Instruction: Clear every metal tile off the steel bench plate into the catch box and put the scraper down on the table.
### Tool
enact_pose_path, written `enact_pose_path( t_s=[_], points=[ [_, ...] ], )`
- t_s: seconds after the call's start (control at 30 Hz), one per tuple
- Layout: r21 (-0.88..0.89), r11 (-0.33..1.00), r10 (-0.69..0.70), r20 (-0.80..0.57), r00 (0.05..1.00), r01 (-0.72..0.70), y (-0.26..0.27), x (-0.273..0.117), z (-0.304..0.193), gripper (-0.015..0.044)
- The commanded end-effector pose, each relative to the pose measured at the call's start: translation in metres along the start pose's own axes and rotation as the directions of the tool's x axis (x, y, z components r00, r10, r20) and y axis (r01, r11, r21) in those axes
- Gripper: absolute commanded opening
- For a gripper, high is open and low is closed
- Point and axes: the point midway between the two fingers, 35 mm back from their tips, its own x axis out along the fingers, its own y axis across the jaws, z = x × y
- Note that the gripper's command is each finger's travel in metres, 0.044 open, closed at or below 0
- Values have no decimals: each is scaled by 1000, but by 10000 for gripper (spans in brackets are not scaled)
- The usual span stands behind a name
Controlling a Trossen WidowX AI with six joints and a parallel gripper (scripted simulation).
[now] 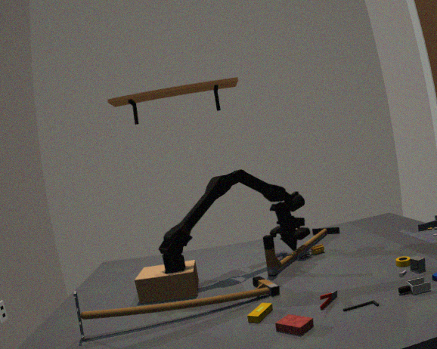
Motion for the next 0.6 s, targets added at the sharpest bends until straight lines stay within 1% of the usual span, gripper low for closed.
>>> enact_pose_path(
  t_s=[0.0, 0.57],
  points=[
    [-5, 1000, 4, -8, 1000, -4, -3, 3, 0, 0],
    [-7, 1000, 2, -5, 1000, -2, -18, 5, 7, 0]
  ],
)
